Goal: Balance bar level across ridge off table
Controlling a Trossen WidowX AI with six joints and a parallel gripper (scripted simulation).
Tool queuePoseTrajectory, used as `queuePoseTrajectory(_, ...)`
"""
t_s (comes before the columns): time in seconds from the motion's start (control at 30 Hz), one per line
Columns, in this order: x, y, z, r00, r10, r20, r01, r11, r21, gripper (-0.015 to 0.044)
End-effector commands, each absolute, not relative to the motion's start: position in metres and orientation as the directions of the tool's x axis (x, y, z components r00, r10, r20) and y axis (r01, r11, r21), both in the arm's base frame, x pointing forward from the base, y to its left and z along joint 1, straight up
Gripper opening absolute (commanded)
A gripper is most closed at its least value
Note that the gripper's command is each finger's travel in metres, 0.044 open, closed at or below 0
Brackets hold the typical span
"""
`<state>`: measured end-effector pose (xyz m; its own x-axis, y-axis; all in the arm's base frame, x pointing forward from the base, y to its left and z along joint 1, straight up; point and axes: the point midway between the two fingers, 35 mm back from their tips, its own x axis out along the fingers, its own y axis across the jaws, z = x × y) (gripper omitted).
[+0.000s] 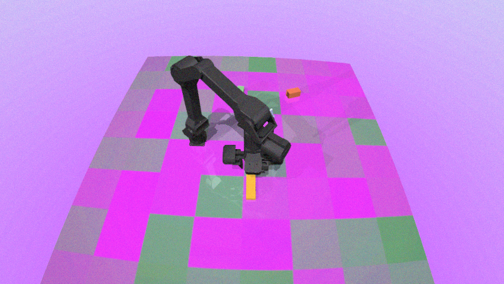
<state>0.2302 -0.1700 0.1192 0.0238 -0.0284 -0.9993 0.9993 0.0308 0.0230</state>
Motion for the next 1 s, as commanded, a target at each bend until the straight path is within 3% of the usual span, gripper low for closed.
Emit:
queuePoseTrajectory(0.0, 0.229, -0.169, 0.112, 0.023, -0.017, -1.0, 1.0, 0.016, 0.022, 0.0315)
queuePoseTrajectory(0.23, 0.229, -0.17, 0.075, 0.023, -0.017, -1.0, 1.0, 0.016, 0.022, 0.0315)
queuePoseTrajectory(0.97, 0.23, -0.17, 0.05, 0.022, -0.017, -1.0, 1.0, 0.016, 0.022, 0.0315)
